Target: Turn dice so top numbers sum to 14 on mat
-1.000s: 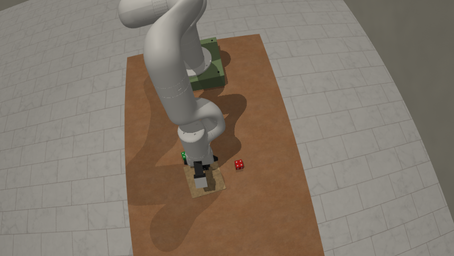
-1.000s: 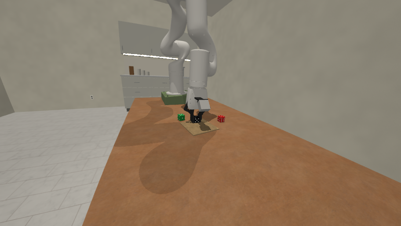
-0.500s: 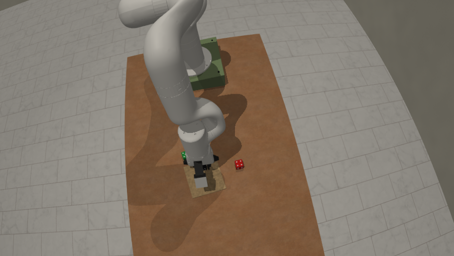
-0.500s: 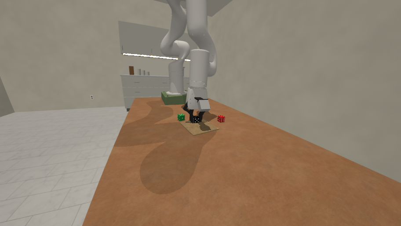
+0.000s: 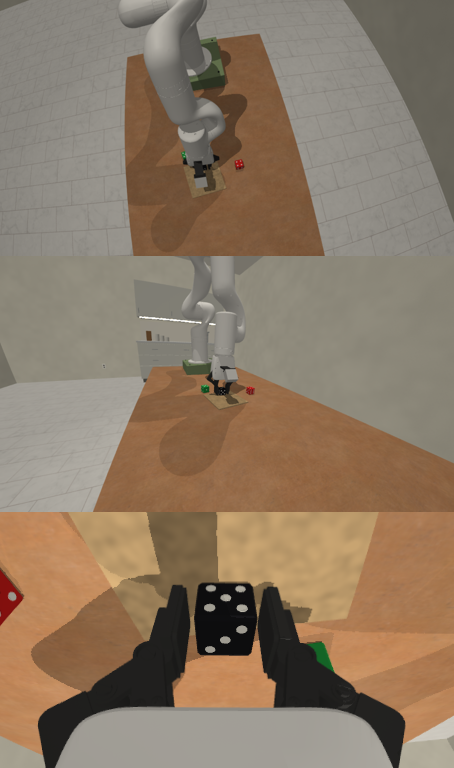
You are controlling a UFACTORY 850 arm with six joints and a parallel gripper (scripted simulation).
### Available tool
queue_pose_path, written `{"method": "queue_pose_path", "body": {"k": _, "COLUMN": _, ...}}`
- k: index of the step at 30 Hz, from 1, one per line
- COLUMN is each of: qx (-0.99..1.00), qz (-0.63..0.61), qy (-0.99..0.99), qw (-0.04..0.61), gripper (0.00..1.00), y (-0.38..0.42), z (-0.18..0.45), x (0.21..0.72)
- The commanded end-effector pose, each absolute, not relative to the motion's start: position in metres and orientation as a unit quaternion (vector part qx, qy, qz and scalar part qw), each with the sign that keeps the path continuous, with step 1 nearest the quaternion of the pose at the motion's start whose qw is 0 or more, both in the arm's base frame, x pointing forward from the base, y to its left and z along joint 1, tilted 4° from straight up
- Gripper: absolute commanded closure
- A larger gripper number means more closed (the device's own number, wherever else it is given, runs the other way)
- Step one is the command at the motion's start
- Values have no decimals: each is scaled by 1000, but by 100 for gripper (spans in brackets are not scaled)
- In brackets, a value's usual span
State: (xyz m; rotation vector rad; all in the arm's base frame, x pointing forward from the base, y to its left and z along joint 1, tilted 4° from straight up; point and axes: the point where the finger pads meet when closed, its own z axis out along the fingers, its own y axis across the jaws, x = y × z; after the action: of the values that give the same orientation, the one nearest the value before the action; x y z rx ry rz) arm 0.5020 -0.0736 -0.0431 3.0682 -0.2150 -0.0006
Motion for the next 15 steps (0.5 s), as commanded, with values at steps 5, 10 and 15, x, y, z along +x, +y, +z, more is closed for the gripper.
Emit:
{"method": "queue_pose_path", "body": {"k": 5, "qx": 997, "qz": 1, "qy": -70, "qw": 33, "gripper": 53, "y": -73, "z": -36, "x": 503}}
{"method": "queue_pose_path", "body": {"k": 10, "qx": 997, "qz": 1, "qy": -70, "qw": 33, "gripper": 53, "y": -72, "z": -18, "x": 503}}
{"method": "queue_pose_path", "body": {"k": 15, "qx": 997, "qz": 1, "qy": -70, "qw": 33, "gripper": 53, "y": -71, "z": -3, "x": 503}}
